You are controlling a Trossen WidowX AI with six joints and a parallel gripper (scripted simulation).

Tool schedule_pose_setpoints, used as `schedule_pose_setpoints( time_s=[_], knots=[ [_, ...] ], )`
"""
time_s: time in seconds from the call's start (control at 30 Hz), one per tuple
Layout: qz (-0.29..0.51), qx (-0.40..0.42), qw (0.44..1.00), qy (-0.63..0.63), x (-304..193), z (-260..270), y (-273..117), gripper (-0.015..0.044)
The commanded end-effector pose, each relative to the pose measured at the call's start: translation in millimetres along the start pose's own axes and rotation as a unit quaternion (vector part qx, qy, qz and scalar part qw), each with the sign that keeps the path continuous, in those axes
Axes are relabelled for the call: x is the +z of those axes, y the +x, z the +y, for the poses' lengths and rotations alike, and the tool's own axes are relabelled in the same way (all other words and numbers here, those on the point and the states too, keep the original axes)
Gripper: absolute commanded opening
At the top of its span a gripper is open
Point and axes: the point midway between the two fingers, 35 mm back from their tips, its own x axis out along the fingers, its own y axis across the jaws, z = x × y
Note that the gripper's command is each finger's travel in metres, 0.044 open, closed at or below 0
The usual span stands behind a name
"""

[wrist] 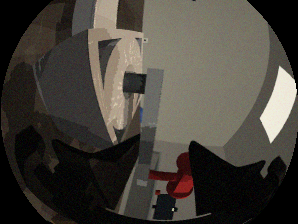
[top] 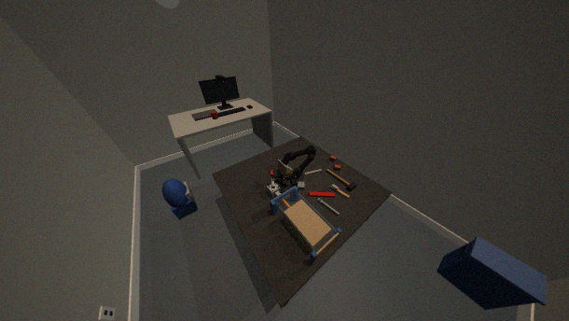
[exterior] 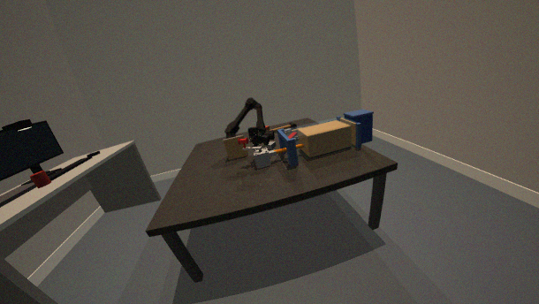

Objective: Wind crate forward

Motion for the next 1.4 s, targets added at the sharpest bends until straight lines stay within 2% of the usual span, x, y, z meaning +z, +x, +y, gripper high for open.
schedule_pose_setpoints(
  time_s=[0.0,1.2,1.37],
  knots=[
    [0.003,-0.005,1.000,-0.002,-3.1,-3.5,0.6,0.0240],
    [0.003,-0.005,1.000,-0.002,-3.1,-3.5,0.6,0.0240],
    [-0.003,0.004,1.000,0.000,4.4,0.4,-22.0,0.0240]
  ],
)
